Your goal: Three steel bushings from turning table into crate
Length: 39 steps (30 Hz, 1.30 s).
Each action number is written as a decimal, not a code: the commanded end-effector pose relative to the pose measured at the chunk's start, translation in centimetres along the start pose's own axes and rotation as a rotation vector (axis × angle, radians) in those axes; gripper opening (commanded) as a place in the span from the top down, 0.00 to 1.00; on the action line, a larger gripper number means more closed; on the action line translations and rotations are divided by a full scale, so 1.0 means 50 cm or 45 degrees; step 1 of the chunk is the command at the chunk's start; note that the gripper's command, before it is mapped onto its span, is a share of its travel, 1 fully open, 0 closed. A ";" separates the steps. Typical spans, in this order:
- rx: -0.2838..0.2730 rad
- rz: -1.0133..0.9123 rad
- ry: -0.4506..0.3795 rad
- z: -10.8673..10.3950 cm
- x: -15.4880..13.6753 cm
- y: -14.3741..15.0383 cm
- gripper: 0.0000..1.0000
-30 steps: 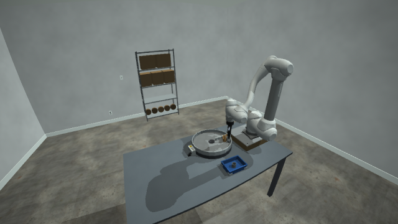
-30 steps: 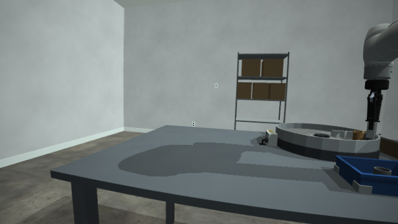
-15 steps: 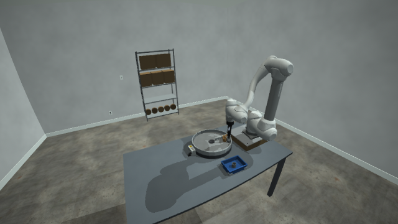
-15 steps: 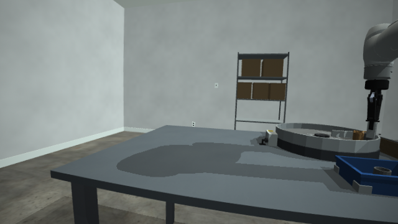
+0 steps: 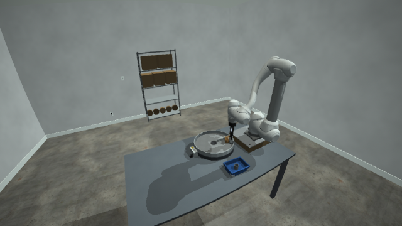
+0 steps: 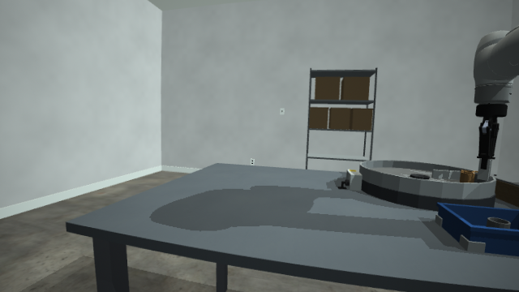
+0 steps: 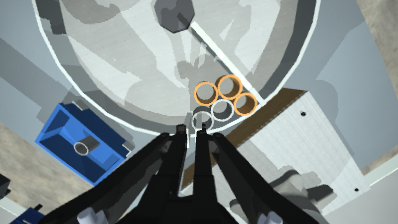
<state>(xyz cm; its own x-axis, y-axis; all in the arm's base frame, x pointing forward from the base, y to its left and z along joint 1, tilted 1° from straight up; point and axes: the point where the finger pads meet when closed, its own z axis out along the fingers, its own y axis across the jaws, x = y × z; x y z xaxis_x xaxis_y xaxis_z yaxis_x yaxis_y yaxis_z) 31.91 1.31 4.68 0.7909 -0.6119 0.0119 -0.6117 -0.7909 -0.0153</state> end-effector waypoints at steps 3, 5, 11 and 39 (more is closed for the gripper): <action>0.002 -0.005 0.000 0.005 0.002 0.000 1.00; 0.002 -0.005 0.000 0.005 0.002 0.000 1.00; 0.002 -0.005 0.000 0.005 0.002 0.000 1.00; 0.002 -0.005 0.000 -0.077 0.002 0.000 1.00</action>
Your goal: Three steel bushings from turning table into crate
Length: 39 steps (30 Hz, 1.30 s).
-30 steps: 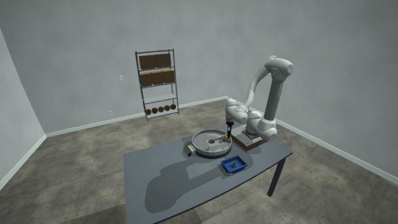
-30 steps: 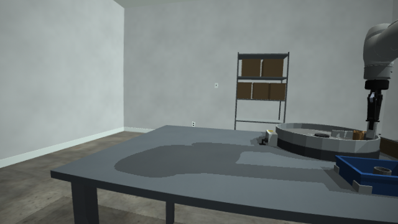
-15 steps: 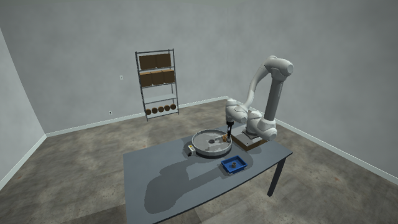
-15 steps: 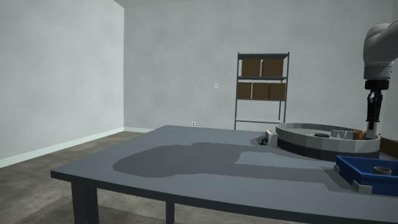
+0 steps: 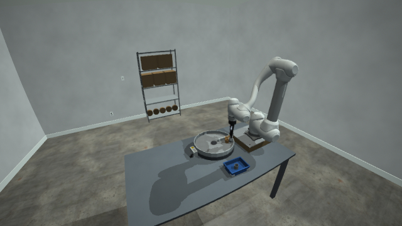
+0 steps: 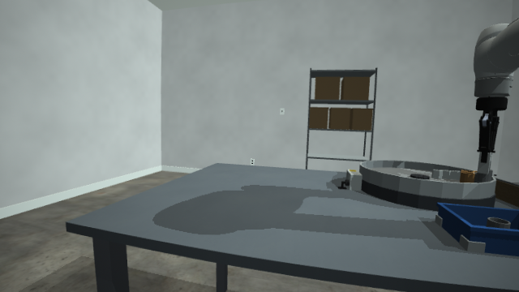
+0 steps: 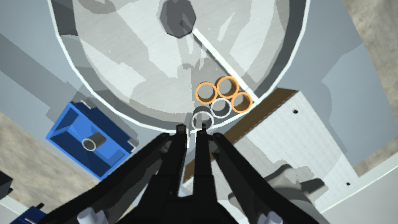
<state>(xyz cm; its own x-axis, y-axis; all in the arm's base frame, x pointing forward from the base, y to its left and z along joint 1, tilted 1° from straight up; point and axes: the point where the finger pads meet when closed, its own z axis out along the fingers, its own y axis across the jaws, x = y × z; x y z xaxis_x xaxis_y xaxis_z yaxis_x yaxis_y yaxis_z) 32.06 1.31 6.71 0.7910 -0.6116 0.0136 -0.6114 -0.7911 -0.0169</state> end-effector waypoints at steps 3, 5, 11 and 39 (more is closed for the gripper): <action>0.000 -0.004 -0.002 -0.046 0.000 0.002 1.00; 0.000 -0.004 -0.002 -0.064 0.000 0.002 1.00; 0.000 -0.004 -0.002 -0.090 -0.001 0.002 1.00; 0.000 -0.004 -0.002 -0.091 -0.001 0.002 1.00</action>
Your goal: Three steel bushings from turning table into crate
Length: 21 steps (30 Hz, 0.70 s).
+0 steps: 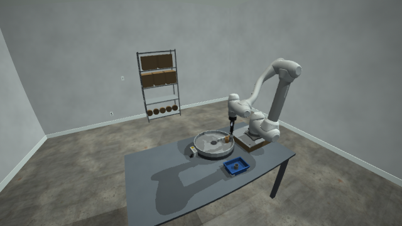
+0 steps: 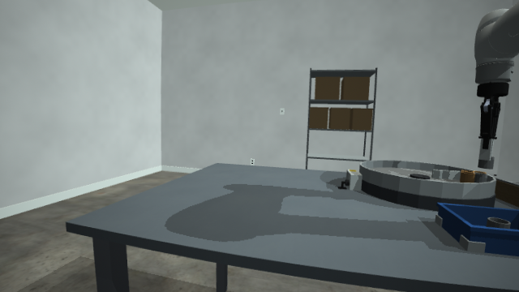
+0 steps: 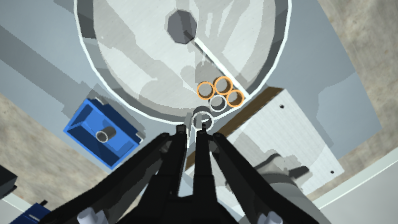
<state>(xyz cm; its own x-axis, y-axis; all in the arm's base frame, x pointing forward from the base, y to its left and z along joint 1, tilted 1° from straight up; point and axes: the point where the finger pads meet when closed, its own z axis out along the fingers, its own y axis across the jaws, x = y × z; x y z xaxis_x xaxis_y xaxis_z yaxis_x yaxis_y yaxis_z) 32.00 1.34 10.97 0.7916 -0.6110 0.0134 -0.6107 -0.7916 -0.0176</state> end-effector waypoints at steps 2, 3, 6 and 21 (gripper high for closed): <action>-0.001 -0.003 -0.001 -0.006 0.000 0.004 1.00; -0.001 -0.003 -0.001 -0.006 0.000 0.004 1.00; -0.001 -0.003 -0.001 -0.006 0.000 0.004 1.00; -0.001 -0.003 -0.001 -0.005 -0.018 -0.031 1.00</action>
<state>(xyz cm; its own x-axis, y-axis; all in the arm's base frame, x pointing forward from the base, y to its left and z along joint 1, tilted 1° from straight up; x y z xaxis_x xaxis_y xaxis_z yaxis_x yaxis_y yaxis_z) 32.17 2.01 11.11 0.7950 -0.6065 0.0157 -0.6062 -0.7951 -0.0195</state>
